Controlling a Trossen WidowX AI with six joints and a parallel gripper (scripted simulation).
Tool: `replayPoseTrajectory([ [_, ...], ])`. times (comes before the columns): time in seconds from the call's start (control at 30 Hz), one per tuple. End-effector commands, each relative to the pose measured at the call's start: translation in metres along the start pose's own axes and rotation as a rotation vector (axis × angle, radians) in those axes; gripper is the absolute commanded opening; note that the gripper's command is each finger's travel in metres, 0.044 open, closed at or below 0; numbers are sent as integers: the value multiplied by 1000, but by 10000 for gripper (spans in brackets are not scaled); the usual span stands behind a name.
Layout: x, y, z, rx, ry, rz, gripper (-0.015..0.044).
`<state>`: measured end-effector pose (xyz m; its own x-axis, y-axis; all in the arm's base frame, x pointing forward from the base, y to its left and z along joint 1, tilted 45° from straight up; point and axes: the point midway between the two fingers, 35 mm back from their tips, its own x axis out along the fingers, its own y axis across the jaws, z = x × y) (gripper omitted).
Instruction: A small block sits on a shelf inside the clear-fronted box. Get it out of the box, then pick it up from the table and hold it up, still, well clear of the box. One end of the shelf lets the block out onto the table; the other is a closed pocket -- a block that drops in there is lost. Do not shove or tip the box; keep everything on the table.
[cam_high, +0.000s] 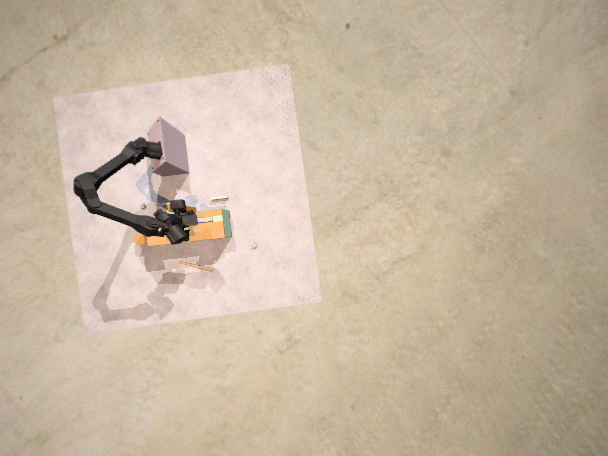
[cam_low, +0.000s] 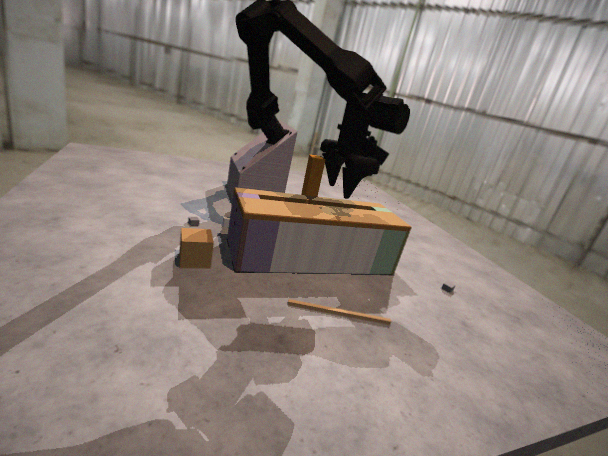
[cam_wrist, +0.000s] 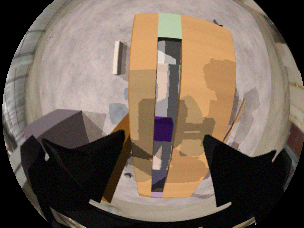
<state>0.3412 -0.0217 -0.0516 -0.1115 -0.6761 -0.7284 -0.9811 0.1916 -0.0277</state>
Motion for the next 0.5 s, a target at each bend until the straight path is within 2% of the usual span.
replayPoseTrajectory([
  [0.0,-1,-2,-8,1,3,-5,400],
  [0.47,-1,-3,-31,1,4,-5,400],
])
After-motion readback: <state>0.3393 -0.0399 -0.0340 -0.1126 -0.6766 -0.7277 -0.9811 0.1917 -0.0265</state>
